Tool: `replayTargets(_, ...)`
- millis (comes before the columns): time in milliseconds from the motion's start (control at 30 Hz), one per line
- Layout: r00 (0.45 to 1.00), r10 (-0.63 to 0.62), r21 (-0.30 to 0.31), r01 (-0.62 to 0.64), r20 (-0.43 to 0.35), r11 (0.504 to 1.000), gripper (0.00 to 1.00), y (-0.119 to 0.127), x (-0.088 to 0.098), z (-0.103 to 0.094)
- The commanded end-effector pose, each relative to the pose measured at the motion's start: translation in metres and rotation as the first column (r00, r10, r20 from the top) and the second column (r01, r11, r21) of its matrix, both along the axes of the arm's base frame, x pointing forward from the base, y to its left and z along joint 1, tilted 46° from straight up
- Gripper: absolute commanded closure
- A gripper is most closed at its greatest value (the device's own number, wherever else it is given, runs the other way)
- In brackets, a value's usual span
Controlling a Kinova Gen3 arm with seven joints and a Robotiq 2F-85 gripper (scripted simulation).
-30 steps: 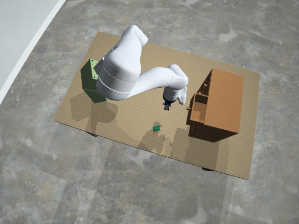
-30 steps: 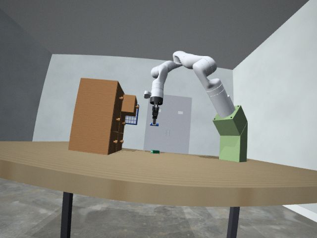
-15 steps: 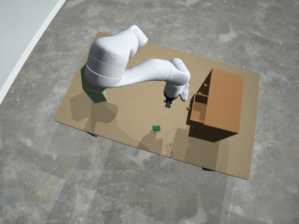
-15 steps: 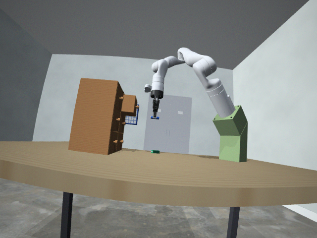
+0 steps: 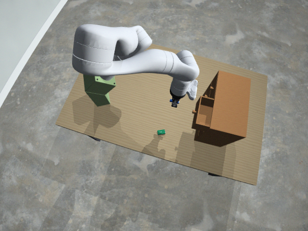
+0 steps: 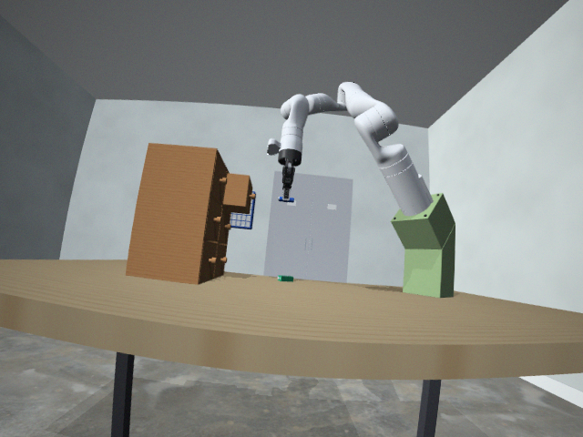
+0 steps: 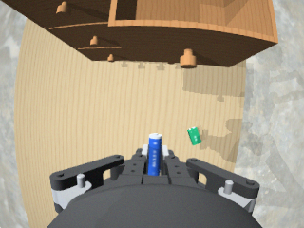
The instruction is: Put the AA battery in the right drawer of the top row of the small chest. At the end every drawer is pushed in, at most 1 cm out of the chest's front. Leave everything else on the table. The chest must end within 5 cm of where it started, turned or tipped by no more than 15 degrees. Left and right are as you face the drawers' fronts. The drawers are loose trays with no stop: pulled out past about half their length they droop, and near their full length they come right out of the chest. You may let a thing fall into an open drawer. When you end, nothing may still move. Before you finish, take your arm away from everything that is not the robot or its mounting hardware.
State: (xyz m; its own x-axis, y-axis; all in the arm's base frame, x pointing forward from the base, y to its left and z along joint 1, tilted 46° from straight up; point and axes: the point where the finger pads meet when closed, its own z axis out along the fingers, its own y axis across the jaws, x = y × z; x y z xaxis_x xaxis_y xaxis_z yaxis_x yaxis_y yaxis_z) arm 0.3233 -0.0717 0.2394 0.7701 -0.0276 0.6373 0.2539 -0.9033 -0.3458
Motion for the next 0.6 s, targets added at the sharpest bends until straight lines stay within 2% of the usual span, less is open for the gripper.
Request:
replayTargets(0, 1.0, -0.013, -0.001, 0.013, 0.003, 1.0, 0.91, -0.012, -0.008, 0.009)
replayTargets(567, 1.0, -0.012, -0.001, 0.012, 0.004, 1.0, 0.91, -0.031, -0.036, 0.042)
